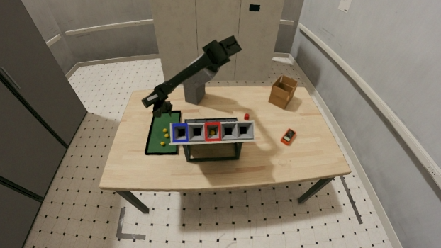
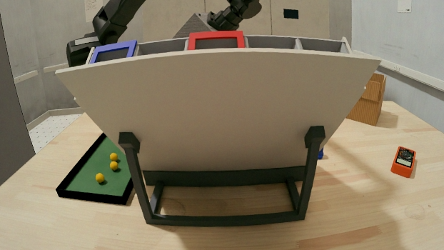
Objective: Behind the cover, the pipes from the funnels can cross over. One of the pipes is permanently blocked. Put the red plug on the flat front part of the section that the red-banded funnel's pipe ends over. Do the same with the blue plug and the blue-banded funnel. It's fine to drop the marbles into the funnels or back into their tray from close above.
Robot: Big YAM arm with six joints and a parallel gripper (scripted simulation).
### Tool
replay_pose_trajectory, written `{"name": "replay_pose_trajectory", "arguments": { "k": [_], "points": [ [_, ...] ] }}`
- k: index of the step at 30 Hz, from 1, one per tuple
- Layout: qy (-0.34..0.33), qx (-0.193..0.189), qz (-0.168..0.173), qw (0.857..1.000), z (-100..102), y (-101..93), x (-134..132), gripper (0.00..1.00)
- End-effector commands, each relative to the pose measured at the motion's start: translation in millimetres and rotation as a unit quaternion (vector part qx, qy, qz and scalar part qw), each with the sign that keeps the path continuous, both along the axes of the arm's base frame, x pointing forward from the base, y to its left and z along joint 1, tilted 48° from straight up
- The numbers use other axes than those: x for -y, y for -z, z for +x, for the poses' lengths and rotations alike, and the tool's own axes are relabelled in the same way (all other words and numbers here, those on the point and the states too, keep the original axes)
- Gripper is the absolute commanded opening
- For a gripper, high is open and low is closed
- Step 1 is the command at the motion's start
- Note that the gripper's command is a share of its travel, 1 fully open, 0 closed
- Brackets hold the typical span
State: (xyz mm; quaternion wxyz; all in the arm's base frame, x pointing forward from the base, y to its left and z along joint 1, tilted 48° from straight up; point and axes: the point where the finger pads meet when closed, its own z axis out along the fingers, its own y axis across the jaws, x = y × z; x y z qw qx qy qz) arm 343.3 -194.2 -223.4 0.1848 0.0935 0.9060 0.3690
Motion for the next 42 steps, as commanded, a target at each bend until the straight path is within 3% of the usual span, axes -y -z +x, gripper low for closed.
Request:
{"name": "replay_pose_trajectory", "arguments": {
  "k": [1, 24, 42],
  "points": [
    [0.006, 0.008, -0.009, 1.000, 5.4, 7.0, 21.8, 0.80],
    [0.005, 0.007, -0.008, 1.000, 8.1, 13.8, 28.3, 0.80],
    [0.001, 0.026, -0.027, 0.999, 8.4, 14.1, 28.5, 0.80]
  ]
}}
